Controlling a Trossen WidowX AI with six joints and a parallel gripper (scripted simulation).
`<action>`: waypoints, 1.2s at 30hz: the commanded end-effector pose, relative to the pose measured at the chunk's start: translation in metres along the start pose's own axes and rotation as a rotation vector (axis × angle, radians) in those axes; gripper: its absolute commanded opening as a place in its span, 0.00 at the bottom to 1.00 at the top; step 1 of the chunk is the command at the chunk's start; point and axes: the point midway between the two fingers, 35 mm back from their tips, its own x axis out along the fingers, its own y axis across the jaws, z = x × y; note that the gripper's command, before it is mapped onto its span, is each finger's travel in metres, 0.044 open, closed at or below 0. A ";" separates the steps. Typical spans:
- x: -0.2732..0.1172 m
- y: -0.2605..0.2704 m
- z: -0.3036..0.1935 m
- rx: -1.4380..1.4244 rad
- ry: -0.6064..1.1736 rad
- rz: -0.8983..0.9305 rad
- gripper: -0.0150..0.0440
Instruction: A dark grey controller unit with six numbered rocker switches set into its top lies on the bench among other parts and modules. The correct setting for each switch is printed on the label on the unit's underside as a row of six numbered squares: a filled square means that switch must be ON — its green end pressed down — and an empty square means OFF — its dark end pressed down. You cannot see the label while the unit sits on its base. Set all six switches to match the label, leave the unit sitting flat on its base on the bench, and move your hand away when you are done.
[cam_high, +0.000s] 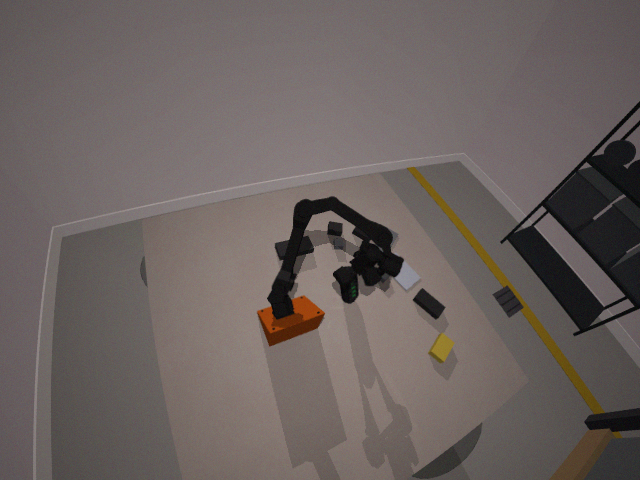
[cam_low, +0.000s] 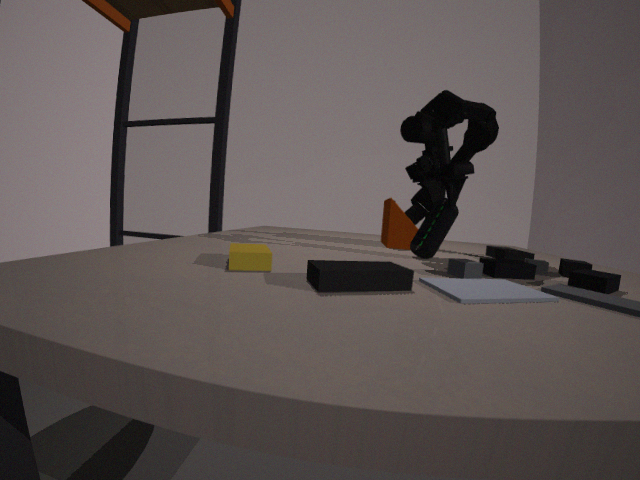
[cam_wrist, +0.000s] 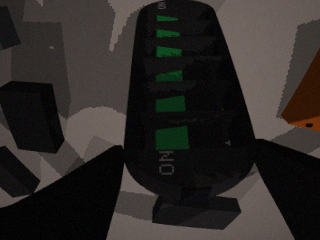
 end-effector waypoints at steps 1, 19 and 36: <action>0.000 0.000 0.008 -0.010 0.006 -0.005 0.83; -0.005 0.000 0.022 -0.010 0.045 -0.005 0.83; -0.009 0.000 0.035 -0.010 0.029 -0.005 0.83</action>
